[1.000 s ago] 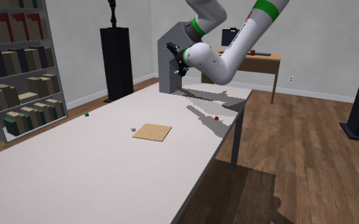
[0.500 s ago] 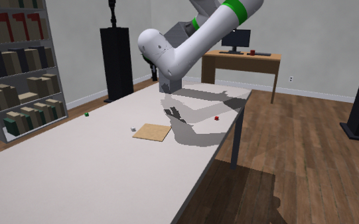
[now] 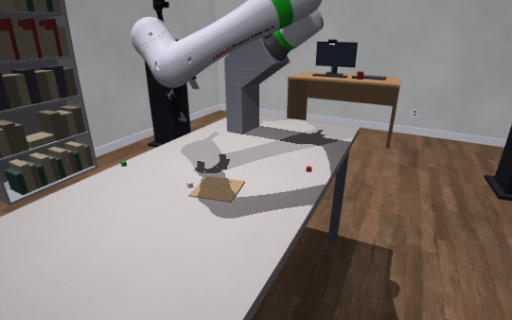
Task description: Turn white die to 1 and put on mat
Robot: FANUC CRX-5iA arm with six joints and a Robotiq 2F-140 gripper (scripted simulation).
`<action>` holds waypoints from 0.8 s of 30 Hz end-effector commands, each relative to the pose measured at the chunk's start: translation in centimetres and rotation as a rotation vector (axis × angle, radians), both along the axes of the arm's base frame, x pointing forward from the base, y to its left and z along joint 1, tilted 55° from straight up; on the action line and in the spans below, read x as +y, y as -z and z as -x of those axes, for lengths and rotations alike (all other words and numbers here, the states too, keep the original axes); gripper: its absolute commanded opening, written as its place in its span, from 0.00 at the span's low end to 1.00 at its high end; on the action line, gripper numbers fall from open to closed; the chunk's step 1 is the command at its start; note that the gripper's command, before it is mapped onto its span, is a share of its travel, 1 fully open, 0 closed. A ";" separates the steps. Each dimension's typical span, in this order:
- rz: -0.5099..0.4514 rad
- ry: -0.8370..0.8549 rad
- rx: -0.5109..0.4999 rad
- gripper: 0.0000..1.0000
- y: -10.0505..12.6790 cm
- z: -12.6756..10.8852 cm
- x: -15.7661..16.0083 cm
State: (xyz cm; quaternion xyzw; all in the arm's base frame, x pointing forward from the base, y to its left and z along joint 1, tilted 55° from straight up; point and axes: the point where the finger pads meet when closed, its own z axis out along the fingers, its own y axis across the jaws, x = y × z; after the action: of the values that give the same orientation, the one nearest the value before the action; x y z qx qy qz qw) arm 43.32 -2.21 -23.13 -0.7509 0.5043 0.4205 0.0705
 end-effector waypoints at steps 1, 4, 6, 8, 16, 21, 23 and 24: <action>-0.011 0.166 0.051 1.00 2.5 -2.6 -1.2; -0.013 0.270 0.072 1.00 3.9 -4.2 -2.1; -0.014 0.326 0.084 1.00 4.7 -5.1 -2.6; -0.015 0.422 0.102 1.00 6.1 -6.6 -3.3; -0.017 0.658 0.147 1.00 9.4 -10.5 -5.2; -0.019 0.859 0.186 1.00 12.3 -13.8 -6.8; -0.021 0.941 0.202 1.00 13.5 -15.1 -7.5; -0.021 1.008 0.214 1.00 14.4 -16.2 -8.1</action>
State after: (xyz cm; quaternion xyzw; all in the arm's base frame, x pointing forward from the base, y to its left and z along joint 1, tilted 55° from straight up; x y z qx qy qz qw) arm 57.22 -9.26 -35.43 -0.4245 0.7758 0.4197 0.2046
